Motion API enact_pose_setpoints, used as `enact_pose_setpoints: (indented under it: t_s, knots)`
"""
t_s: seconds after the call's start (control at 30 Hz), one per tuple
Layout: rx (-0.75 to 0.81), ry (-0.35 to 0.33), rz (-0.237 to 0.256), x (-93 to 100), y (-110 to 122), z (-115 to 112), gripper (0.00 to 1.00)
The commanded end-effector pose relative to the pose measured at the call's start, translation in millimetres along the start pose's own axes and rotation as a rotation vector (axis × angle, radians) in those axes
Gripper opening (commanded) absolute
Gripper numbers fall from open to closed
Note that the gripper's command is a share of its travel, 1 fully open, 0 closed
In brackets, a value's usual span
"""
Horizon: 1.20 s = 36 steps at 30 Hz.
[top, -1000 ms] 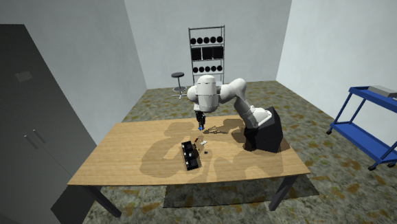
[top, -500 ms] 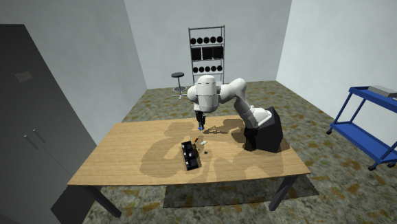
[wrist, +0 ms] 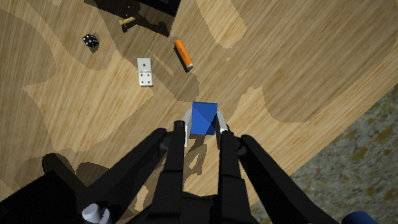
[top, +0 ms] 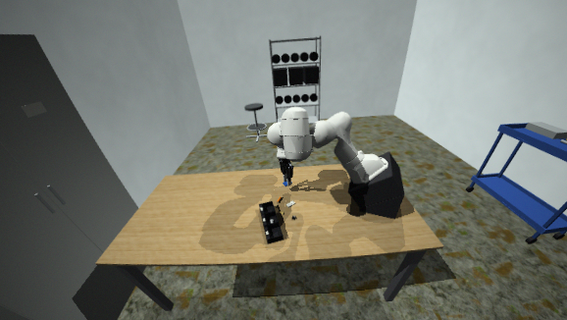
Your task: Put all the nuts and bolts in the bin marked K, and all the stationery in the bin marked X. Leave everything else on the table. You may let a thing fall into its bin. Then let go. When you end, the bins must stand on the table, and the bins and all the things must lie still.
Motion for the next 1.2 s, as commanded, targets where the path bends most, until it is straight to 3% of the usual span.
enact_pose_setpoints:
  t_s: [0.0,0.8,1.17]
  knots:
    - [-0.006,0.001,0.003,0.6,-1,0,0.21]
    - [-0.006,0.001,0.003,7.9,0,0,0.21]
    - [-0.006,0.001,0.003,8.0,-44,49,0.21]
Point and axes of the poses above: the point where the finger pads meet when closed, its own x axis back along the fingers, its own y axis across the jaws, z = x × y, the point moved 9 cm from there along x, back along the fingers, and after that the axes turned 6 degrees about -x, right-handed, at the moved point
